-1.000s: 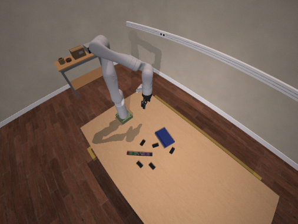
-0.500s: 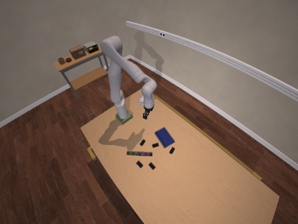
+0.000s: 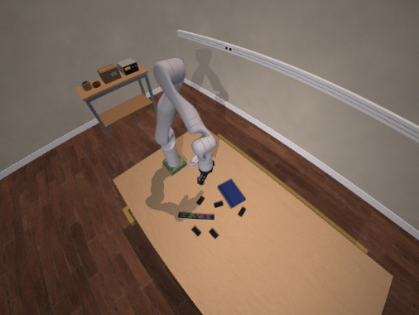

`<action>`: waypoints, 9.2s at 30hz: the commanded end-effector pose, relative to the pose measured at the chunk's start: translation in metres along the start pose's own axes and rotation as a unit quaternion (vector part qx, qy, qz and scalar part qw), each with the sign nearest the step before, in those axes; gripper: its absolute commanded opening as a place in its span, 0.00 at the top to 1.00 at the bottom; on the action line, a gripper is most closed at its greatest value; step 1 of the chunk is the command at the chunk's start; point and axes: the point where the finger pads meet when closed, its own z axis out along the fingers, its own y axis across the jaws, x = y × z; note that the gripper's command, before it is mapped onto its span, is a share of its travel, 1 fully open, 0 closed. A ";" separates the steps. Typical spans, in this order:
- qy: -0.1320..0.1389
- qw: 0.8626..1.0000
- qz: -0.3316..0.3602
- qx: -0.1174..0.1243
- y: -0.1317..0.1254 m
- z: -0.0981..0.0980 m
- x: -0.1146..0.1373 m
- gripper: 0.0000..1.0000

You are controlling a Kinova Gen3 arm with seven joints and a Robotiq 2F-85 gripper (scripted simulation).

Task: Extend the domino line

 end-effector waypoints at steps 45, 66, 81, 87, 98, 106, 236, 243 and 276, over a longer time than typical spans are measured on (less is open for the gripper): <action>-0.014 0.999 0.016 0.031 -0.090 0.028 -0.003 0.00; -0.014 0.999 0.027 0.030 -0.090 0.029 -0.003 0.00; -0.010 0.981 0.195 0.021 -0.084 0.040 0.001 0.00; -0.009 0.944 0.329 0.018 -0.080 0.048 0.002 0.00; -0.015 0.848 0.530 0.015 -0.077 0.058 0.001 0.00; -0.025 0.756 0.654 0.014 -0.077 0.063 -0.002 0.00; -0.032 0.695 0.718 0.012 -0.081 0.136 -0.007 0.51; -0.032 0.695 0.718 0.012 -0.081 0.136 -0.007 0.51; -0.083 0.692 0.715 0.058 -0.080 0.124 -0.007 0.51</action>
